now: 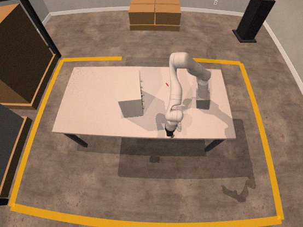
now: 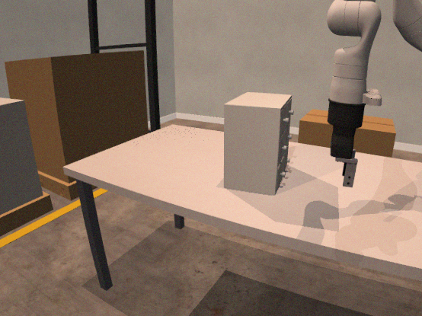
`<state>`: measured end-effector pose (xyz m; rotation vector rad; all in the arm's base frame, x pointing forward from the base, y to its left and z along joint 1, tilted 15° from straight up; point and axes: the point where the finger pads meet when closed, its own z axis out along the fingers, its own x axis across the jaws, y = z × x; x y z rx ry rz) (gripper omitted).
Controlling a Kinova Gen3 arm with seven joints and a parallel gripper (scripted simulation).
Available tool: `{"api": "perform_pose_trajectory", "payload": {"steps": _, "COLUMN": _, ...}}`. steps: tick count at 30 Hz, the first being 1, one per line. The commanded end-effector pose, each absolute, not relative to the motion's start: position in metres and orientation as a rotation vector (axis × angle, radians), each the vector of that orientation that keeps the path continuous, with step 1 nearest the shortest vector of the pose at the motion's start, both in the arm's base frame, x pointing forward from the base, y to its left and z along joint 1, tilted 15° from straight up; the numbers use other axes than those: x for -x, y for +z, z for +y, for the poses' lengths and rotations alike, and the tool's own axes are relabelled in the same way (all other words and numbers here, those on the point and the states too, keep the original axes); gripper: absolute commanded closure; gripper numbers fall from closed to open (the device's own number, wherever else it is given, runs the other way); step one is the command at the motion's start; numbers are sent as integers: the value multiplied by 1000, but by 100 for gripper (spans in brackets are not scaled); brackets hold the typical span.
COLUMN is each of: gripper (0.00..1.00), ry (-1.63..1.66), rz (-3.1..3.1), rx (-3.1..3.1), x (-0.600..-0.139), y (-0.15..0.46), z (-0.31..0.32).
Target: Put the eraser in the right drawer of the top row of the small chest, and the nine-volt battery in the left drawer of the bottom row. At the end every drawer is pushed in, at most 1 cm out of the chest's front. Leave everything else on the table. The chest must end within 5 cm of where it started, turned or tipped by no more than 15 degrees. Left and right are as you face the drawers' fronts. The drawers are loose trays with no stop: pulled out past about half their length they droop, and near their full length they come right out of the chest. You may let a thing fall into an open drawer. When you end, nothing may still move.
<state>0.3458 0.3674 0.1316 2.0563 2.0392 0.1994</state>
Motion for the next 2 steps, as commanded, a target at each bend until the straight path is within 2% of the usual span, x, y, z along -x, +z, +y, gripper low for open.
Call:
{"api": "perform_pose_trajectory", "payload": {"steps": 1, "gripper": 0, "ry": 190, "rz": 2043, "rx": -2058, "x": -344, "y": 132, "z": 368}}
{"api": "perform_pose_trajectory", "payload": {"steps": 2, "gripper": 0, "ry": 190, "rz": 2043, "rx": -2058, "x": -344, "y": 132, "z": 368}}
